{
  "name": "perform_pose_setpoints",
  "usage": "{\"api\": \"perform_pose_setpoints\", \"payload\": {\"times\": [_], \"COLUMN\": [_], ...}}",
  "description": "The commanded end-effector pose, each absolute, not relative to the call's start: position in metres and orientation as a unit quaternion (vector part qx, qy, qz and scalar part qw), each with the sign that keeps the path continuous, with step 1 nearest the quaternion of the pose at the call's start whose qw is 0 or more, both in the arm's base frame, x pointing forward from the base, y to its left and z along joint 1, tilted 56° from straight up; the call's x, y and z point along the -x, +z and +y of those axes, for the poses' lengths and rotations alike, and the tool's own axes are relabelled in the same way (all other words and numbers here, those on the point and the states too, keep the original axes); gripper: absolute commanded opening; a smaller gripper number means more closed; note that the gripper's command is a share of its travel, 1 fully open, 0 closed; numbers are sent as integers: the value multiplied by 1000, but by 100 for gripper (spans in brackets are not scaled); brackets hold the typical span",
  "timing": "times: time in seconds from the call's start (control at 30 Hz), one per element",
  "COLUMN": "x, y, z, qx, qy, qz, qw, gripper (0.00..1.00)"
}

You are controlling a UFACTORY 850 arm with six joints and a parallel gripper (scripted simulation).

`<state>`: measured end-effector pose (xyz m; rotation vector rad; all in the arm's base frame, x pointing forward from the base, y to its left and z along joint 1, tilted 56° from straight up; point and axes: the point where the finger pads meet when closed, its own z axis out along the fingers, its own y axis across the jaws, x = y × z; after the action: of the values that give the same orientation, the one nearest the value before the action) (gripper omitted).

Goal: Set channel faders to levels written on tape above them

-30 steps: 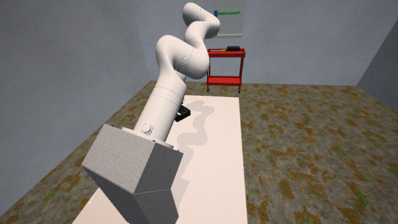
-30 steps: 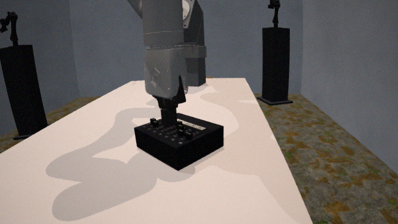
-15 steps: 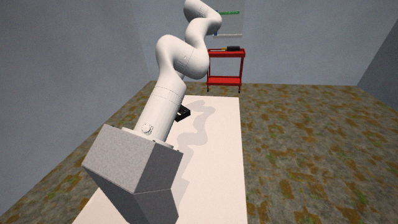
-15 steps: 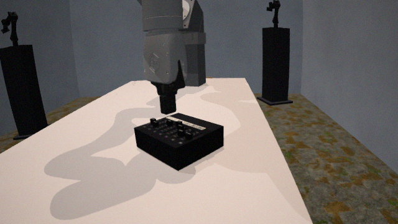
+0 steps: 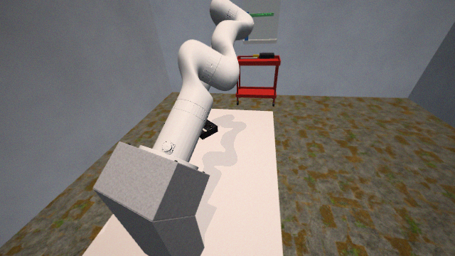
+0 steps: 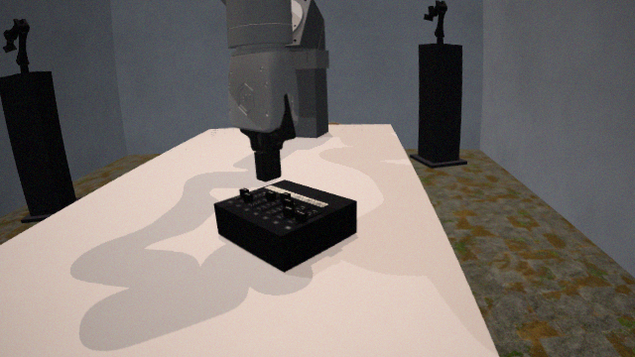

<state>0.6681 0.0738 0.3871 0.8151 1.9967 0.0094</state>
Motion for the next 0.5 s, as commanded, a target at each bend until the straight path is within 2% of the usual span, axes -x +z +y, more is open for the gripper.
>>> {"api": "perform_pose_setpoints", "payload": {"times": [0.0, 0.47], "x": [-695, -702], "y": [413, 421], "z": [85, 88], "qx": [-333, -333], "qy": [4, 5], "qz": [815, 816], "qw": [473, 473], "gripper": [0, 0]}}
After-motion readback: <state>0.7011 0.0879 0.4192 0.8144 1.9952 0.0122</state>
